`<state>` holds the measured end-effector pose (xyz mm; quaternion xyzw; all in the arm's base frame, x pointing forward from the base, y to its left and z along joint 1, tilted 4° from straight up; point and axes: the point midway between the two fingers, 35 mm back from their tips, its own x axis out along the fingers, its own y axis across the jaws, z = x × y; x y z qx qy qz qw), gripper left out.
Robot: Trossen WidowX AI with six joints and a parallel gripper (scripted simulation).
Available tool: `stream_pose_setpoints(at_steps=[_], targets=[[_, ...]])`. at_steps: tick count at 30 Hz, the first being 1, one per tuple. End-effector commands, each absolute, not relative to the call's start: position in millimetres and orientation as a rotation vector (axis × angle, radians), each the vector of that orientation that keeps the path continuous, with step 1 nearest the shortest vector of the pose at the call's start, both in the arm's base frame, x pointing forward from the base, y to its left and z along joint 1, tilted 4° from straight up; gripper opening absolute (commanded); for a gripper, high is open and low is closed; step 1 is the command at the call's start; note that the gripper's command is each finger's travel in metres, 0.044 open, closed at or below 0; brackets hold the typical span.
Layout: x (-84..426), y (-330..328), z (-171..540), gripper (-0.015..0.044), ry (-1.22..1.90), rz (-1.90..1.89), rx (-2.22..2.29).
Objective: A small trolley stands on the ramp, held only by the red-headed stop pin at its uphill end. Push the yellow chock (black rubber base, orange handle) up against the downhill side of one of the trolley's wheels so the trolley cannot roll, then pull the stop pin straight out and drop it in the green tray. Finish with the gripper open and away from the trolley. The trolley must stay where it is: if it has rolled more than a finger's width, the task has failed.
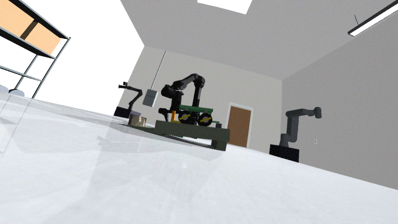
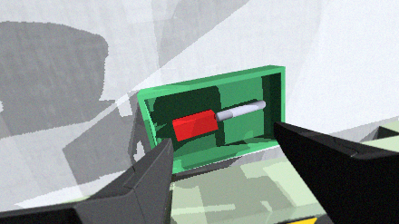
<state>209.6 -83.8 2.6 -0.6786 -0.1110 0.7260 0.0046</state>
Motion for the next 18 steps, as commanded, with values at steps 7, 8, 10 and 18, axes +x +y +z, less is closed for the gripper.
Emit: stream_pose_setpoints(at_steps=[7, 8, 10, 18], targets=[[212, -84, 34, 0.044, -0.34, 2.273, -2.138], [212, -84, 38, 0.044, -0.34, 2.273, -2.138], [212, -84, 45, 0.044, -0.34, 2.273, -2.138], [215, -85, 72, 0.044, -0.34, 2.273, -2.139]])
